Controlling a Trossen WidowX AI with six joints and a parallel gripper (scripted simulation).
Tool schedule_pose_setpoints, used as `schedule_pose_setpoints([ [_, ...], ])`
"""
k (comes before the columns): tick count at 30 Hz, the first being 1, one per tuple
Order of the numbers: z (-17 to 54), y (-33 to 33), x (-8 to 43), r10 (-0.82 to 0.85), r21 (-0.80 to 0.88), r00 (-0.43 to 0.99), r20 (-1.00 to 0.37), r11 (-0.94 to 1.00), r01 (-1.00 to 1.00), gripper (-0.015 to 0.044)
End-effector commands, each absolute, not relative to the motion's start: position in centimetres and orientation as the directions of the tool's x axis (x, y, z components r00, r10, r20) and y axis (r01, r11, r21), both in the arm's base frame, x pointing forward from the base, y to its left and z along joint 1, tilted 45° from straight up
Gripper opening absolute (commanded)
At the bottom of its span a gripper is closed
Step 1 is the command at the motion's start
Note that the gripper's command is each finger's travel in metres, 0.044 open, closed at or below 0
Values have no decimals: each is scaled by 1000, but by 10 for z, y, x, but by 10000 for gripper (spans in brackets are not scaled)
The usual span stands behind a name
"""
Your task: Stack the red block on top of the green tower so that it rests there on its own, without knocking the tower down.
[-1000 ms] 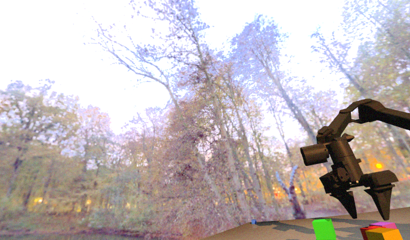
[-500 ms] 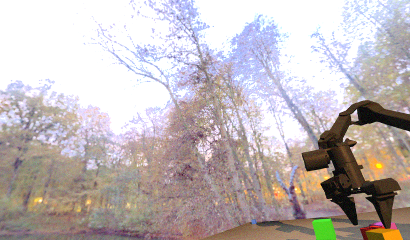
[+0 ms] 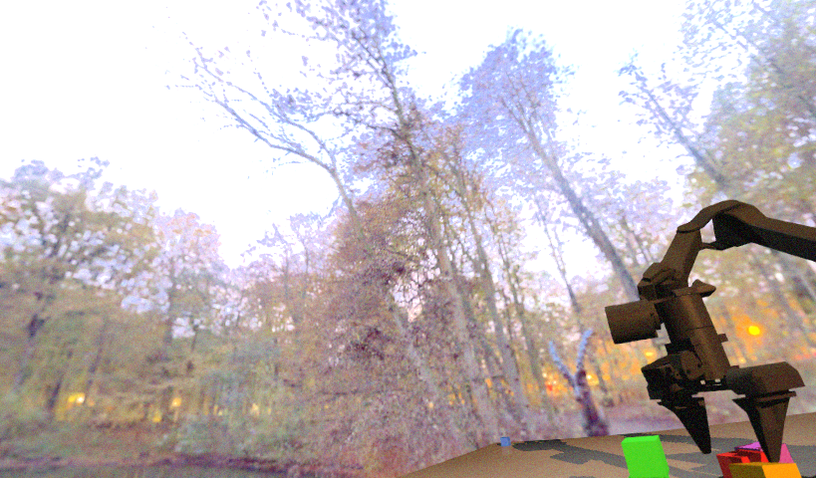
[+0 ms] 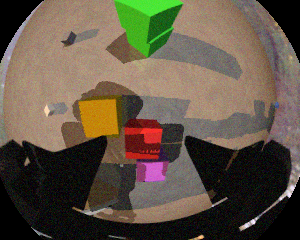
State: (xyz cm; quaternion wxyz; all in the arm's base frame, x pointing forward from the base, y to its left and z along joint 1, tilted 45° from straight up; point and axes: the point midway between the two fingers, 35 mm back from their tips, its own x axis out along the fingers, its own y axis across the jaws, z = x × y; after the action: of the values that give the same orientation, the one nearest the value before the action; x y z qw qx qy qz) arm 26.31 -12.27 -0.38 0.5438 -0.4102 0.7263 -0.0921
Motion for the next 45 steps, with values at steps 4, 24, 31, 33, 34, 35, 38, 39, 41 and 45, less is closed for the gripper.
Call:
schedule_pose_setpoints([
  [4,-19,-139,259,-697,-592,-97,-710,666,-454,440],
  [24,-19,-139,259,-697,-592,-97,-710,666,-454,440],
  [31,-10,-134,261,-697,-592,-97,-710,666,-454,414],
  [33,-10,-134,261,-697,-592,-97,-710,666,-454,361],
  [34,-10,-134,261,-697,-592,-97,-710,666,-454,335],
  [35,-10,-134,261,-697,-592,-97,-710,666,-454,309],
  [38,-10,-134,261,-697,-592,-97,-710,666,-454,230],
  [39,-10,-134,261,-697,-592,-97,-710,666,-454,204],
  [41,-10,-134,261,-697,-592,-97,-710,666,-454,151],
  [45,-10,-134,261,-697,-592,-97,-710,666,-454,125],
])
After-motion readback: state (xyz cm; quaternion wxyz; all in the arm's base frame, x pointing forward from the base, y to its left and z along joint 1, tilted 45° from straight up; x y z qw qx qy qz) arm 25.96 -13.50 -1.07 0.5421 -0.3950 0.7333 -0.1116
